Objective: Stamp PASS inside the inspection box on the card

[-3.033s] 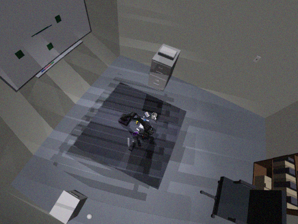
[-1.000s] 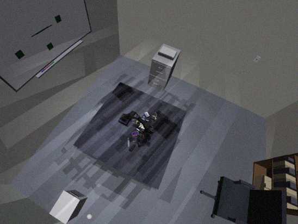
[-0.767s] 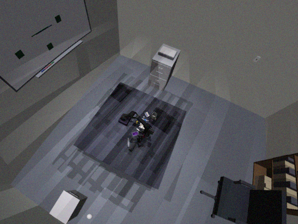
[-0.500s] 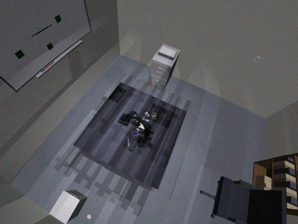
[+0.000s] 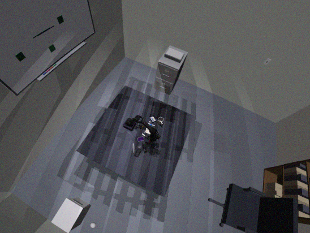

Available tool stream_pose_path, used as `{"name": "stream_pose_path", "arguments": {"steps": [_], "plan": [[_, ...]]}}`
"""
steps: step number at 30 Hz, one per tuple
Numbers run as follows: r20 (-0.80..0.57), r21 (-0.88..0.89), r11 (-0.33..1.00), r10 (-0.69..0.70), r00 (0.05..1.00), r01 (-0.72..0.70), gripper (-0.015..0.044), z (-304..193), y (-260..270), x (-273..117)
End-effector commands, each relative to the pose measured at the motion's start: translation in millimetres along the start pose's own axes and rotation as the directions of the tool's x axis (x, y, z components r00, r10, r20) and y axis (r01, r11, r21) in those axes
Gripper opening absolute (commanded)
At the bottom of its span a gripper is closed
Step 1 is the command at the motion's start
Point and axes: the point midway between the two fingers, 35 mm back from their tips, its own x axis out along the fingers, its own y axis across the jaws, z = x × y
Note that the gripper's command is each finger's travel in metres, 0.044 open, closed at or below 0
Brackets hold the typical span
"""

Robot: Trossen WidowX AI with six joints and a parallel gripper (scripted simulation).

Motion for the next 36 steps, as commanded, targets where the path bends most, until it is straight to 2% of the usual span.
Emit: {"name": "stream_pose_path", "arguments": {"steps": [1, 36], "plan": [[0.002, 0.0, 1.0, 0.005, 1.0, -0.005, 0.0, 0.6, 1.1, -3.8], [0.002, 0.0, 1.0, 0.006, 1.0, -0.006, 0.0, 0.8, -3.3, -20.3]]}}
